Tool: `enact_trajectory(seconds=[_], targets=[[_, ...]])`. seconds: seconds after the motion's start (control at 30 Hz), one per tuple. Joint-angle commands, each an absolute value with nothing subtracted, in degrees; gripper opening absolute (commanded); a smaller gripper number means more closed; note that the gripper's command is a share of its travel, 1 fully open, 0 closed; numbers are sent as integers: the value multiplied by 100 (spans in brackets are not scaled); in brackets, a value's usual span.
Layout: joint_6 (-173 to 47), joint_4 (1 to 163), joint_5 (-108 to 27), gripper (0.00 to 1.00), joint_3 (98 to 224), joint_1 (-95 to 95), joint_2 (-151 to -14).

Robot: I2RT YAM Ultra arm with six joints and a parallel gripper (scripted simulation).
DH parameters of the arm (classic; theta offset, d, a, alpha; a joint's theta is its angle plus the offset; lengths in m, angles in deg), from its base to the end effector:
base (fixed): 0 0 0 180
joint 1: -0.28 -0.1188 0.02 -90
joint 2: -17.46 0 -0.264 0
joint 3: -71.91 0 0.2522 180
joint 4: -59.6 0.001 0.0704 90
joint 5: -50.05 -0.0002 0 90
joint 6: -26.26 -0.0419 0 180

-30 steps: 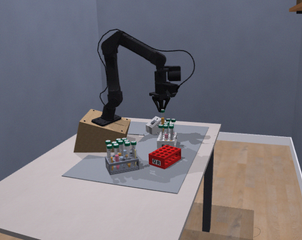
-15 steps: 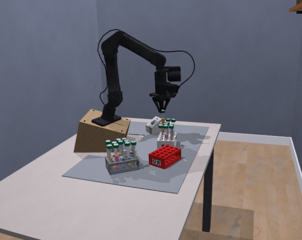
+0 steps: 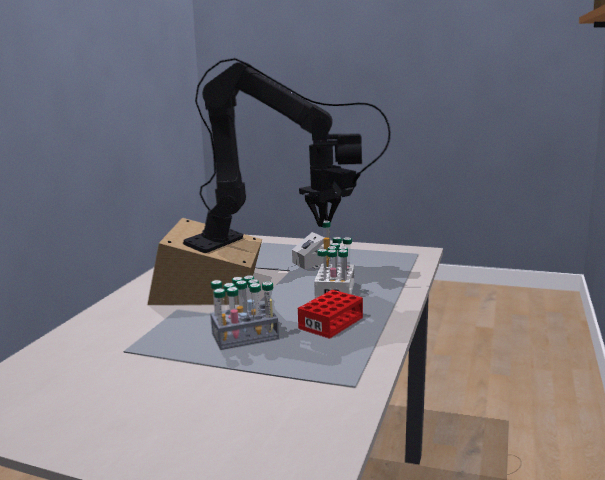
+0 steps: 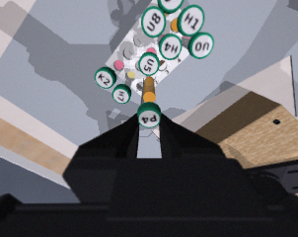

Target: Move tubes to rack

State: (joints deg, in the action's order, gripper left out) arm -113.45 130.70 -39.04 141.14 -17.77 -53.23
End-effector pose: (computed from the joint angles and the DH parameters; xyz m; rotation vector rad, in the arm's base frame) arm 0.2070 0.0692 0.2543 0.7838 2.7773 0.2658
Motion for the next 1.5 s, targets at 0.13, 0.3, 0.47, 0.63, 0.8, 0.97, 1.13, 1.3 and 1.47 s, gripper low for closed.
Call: enact_trajectory(seconds=[0.13, 0.3, 0.47, 0.63, 0.8, 0.97, 1.13, 1.3, 1.47], targets=[[-11307, 13047, -3979, 0, 13928, -1700, -5419], [-11300, 12927, -3978, 0, 13930, -1694, -5442], [-11297, 12894, -3977, 0, 13876, -1692, -5447], [-11295, 12873, -3976, 0, 13849, -1690, -5441], [-11290, 12860, -3975, 0, 13802, -1686, -5431], [-11314, 12770, -3977, 0, 13788, -1689, -5476], [-11373, 12708, -3983, 0, 13753, -1775, -5511], [-11388, 12671, -3986, 0, 13725, -1822, -5498], [-11407, 12610, -3991, 0, 13672, -1847, -5526]])
